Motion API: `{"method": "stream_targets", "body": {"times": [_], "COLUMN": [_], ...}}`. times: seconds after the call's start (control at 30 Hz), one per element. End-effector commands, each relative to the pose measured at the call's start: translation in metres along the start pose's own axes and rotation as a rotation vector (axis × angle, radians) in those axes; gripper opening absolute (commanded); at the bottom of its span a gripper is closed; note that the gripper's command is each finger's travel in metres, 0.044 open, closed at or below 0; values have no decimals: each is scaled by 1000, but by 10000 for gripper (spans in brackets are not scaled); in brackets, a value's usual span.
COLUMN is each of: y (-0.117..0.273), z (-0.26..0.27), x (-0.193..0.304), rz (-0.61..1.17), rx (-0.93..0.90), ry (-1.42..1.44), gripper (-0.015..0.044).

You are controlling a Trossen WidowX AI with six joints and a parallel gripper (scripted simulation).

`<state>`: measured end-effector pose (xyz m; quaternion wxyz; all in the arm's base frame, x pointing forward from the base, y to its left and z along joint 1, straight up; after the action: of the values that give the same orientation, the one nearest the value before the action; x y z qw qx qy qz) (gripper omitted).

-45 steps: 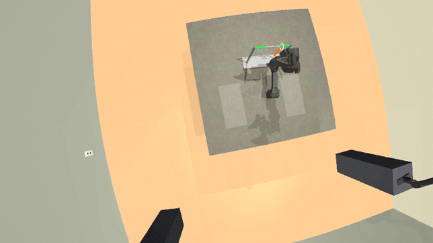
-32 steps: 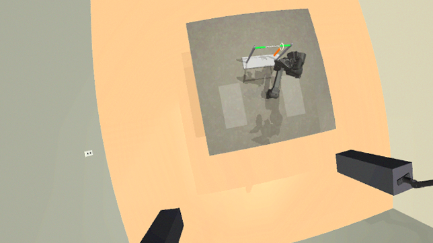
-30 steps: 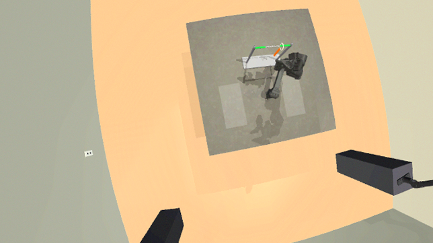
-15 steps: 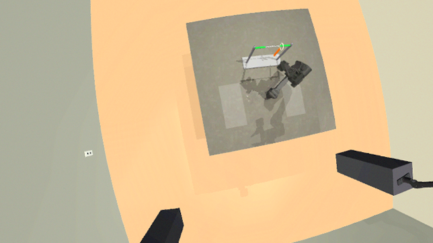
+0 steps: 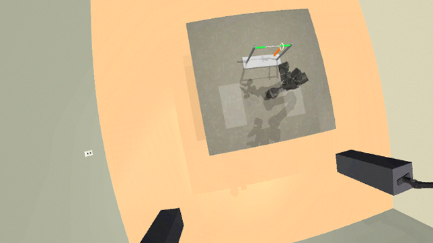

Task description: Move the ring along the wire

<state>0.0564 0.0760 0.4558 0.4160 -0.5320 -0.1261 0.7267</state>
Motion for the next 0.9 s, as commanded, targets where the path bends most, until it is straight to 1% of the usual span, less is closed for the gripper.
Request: {"method": "stream_targets", "body": {"times": [0.0, 0.07, 0.23, 0.4, 0.87], "y": [1, 1, 1, -2, -8], "z": [-3, -5, -5, -11, -48], "x": [14, 20, 21, 33, 68], "rz": [2, 4, 4, 11, 65], "rx": [12, 20, 21, 52, 167], "ry": [127, 183, 186, 268, 516], "gripper": [160, 160, 160, 160, 160]}}
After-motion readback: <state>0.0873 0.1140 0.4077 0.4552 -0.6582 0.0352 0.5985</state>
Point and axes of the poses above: the point midway between the two fingers, 35 mm back from their tips, its own y axis back along the fingers, its own z axis across the jaws, x = y × z, the point moved 3 cm from there along y, back along the fingers, and after that the axes turned 1 degree about y, right-handed, at the moved point
